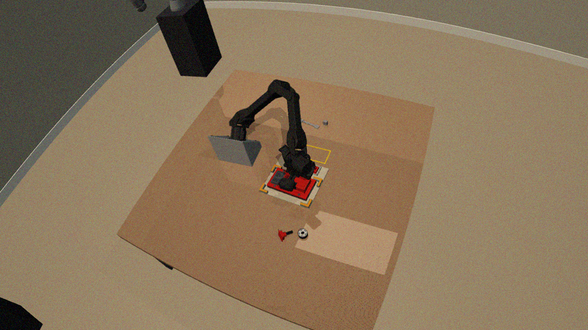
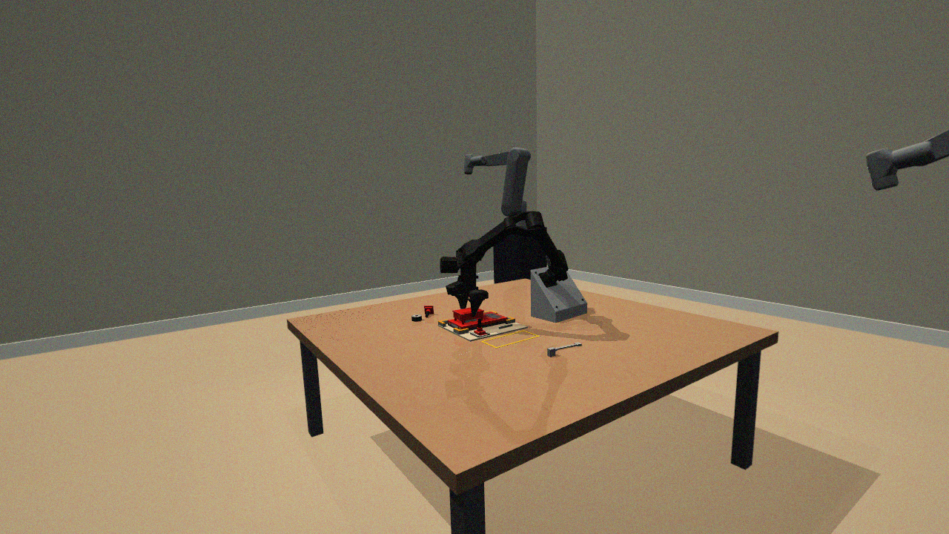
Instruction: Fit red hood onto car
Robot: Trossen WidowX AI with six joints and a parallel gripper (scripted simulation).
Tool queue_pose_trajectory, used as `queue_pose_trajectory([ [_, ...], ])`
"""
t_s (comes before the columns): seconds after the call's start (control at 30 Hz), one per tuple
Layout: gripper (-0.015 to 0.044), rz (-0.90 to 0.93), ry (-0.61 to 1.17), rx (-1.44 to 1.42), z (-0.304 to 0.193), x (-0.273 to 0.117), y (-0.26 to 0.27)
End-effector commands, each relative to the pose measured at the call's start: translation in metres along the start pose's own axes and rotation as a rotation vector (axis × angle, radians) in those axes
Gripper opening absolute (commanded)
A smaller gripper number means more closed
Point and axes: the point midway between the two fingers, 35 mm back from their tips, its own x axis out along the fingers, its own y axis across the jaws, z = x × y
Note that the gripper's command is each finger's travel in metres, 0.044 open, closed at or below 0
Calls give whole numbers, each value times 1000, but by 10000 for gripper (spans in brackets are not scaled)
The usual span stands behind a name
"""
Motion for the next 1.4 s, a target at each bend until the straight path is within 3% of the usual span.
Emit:
queue_pose_trajectory([
  [0.0,0,0,2,2,-1,3,0],
  [0.87,0,-2,1,0,-1,9,0],
  [1.37,394,-2,1,-1,-1,10,0],
])
